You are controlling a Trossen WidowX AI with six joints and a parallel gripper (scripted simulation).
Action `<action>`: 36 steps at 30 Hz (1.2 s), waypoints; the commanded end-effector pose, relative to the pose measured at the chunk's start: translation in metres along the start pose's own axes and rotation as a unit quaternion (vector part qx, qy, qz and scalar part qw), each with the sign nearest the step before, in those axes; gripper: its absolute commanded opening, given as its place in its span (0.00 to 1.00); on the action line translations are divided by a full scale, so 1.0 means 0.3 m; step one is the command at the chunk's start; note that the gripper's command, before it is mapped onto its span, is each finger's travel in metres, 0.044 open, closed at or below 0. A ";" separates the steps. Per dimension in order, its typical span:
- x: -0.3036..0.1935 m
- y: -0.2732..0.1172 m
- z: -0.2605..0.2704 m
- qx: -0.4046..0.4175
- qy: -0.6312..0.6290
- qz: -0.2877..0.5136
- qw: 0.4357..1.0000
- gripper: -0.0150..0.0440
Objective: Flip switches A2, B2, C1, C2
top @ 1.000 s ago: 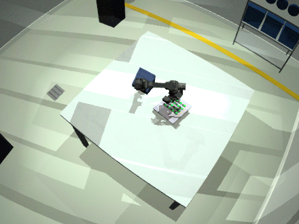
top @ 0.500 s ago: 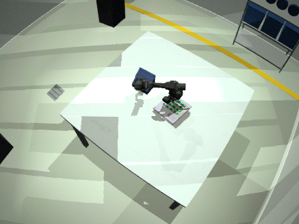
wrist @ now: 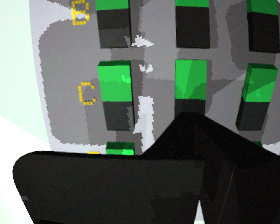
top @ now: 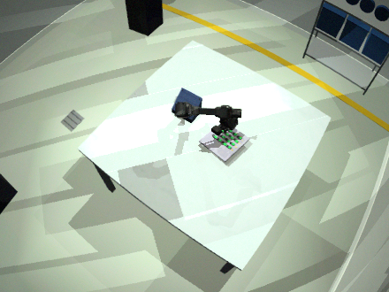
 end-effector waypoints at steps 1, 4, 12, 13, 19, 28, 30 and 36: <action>0.001 0.005 -0.002 -0.002 -0.001 -0.001 1.000 0.25; 0.001 0.006 -0.002 -0.002 -0.001 -0.001 1.000 0.25; 0.001 0.009 -0.002 -0.002 -0.001 -0.001 1.000 0.25; 0.001 0.010 -0.002 -0.002 -0.001 -0.001 1.000 0.25; 0.002 0.000 0.001 0.000 0.000 0.000 1.000 0.25; 0.012 -0.206 0.002 -0.003 -0.002 0.013 1.000 0.25; 0.036 -0.211 -0.007 -0.002 -0.001 0.013 1.000 0.25; 0.116 -0.227 -0.043 -0.003 -0.001 0.012 1.000 0.25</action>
Point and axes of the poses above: the point midway between the two fingers, 35 mm back from their tips, its own y axis out along the fingers, its own z axis across the jaws, x = y × z, the point moved 4 cm from there along -y, back along the fingers, and after that the axes turned 6 degrees about y, right-handed, at the moved point
